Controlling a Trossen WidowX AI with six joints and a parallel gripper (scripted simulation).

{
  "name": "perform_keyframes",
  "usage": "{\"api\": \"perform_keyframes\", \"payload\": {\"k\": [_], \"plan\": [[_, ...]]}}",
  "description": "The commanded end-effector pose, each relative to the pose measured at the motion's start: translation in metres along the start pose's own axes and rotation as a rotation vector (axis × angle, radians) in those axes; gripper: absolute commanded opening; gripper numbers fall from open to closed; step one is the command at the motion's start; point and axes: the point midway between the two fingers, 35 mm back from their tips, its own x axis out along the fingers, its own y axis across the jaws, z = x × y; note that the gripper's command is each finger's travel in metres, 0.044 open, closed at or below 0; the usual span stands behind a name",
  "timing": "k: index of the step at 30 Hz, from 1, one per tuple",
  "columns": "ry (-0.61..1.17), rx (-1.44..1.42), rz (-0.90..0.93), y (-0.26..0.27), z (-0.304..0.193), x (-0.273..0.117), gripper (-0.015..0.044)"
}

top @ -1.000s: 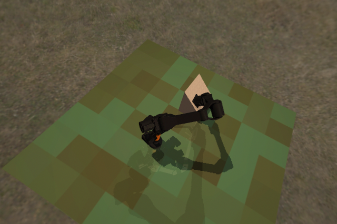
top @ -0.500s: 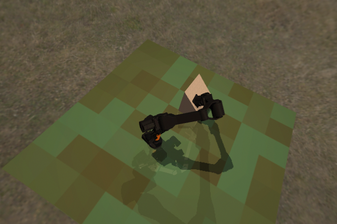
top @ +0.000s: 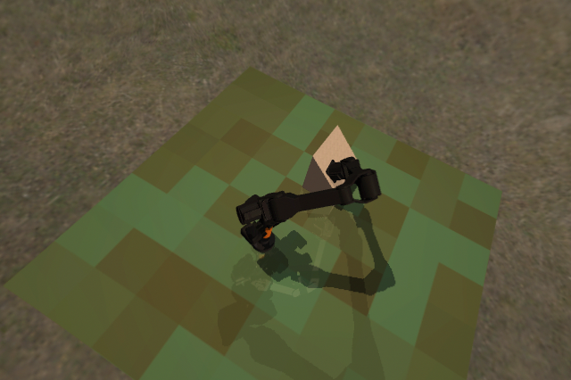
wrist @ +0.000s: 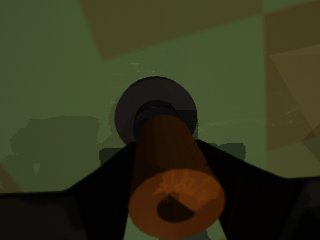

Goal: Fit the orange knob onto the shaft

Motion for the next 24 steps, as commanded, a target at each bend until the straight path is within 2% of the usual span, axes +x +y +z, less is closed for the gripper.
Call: {"api": "perform_keyframes", "payload": {"k": [1, 8, 24], "plan": [[-0.003, 0.008, 0.006, 0.0018, -0.0007, -0.004, 0.0], [-0.003, 0.209, 0.007, 0.0041, -0.0019, -0.0052, 0.0], [-0.003, 0.209, 0.007, 0.005, 0.0001, -0.0031, 0.0]]}}
